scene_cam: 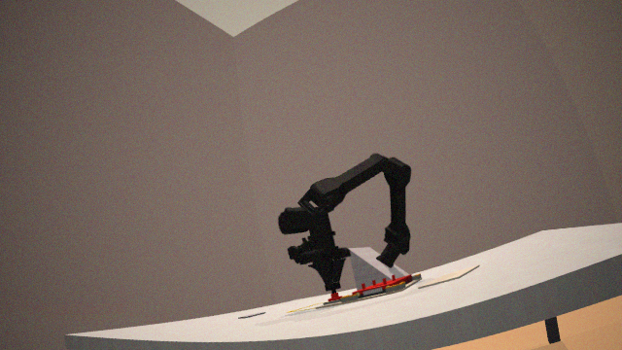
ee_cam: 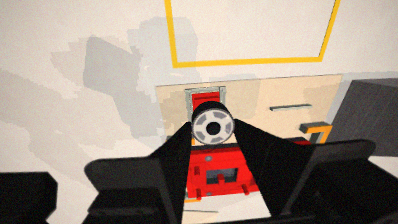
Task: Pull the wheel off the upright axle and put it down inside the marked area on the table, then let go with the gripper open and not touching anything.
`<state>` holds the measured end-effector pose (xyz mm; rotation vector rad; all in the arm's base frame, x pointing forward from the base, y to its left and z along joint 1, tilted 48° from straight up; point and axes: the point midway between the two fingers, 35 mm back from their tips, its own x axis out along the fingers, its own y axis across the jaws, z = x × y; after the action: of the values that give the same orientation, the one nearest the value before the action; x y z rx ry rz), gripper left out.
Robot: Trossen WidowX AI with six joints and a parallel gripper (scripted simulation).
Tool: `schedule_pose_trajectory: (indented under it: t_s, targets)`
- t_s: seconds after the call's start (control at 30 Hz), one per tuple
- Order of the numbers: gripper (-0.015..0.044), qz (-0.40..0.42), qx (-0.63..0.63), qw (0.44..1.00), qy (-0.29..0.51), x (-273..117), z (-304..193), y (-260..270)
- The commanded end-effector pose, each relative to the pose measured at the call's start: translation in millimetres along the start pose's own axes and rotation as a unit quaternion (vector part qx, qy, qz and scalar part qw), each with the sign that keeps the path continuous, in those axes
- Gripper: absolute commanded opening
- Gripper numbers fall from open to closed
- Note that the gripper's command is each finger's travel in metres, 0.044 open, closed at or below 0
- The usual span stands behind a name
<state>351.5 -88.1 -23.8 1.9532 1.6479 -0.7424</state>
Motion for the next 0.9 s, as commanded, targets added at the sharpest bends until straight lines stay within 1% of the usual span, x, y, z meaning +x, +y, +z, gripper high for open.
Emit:
schedule_pose_trajectory:
  t_s: [0.0,0.87]
  targets:
    - [0.0000,0.005,-0.003,1.000,-0.003,-6.2,0.5,2.1]
    - [0.0000,0.006,-0.002,1.000,-0.003,-14.8,0.5,1.8]
